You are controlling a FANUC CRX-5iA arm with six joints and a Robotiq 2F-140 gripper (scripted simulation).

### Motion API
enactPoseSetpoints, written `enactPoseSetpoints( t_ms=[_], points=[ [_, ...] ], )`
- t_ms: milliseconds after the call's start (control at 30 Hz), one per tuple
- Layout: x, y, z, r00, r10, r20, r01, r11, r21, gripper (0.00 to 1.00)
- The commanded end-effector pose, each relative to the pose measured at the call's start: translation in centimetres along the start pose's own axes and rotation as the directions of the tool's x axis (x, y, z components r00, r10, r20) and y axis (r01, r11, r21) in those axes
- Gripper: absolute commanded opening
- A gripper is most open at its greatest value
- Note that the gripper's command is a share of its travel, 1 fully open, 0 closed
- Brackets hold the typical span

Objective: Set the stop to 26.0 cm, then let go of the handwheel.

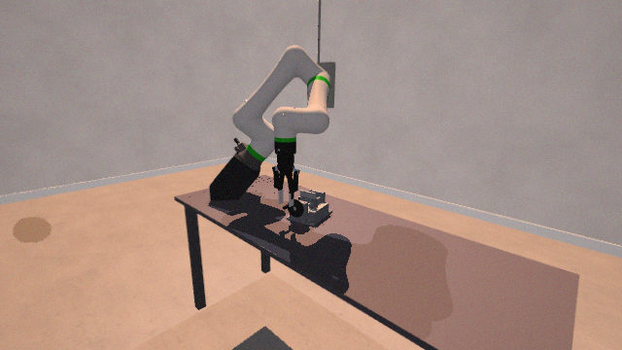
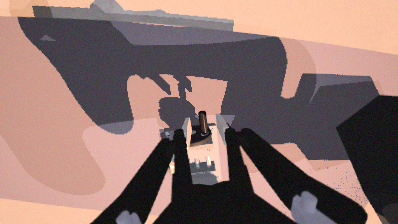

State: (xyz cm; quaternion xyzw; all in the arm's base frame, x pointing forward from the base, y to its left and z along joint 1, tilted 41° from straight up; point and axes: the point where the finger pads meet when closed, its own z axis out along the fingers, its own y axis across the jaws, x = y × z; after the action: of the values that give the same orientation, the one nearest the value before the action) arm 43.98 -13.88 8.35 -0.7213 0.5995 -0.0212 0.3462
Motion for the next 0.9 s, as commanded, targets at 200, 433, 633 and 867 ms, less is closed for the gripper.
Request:
enactPoseSetpoints(
  t_ms=[200, 433, 633, 867],
  points=[
    [0.0, 0.0, 2.2, 1.0, 0.0, 0.0, 0.0, 1.0, 0.0, 0.33],
    [0.0, 0.0, 2.6, 1.0, 0.0, 0.0, 0.0, 1.0, 0.0, 0.33],
    [0.0, 0.0, 2.6, 1.0, 0.0, 0.0, 0.0, 1.0, 0.0, 0.33],
    [0.0, 0.0, 2.6, 1.0, 0.0, 0.0, 0.0, 1.0, 0.0, 0.04]
  ],
)
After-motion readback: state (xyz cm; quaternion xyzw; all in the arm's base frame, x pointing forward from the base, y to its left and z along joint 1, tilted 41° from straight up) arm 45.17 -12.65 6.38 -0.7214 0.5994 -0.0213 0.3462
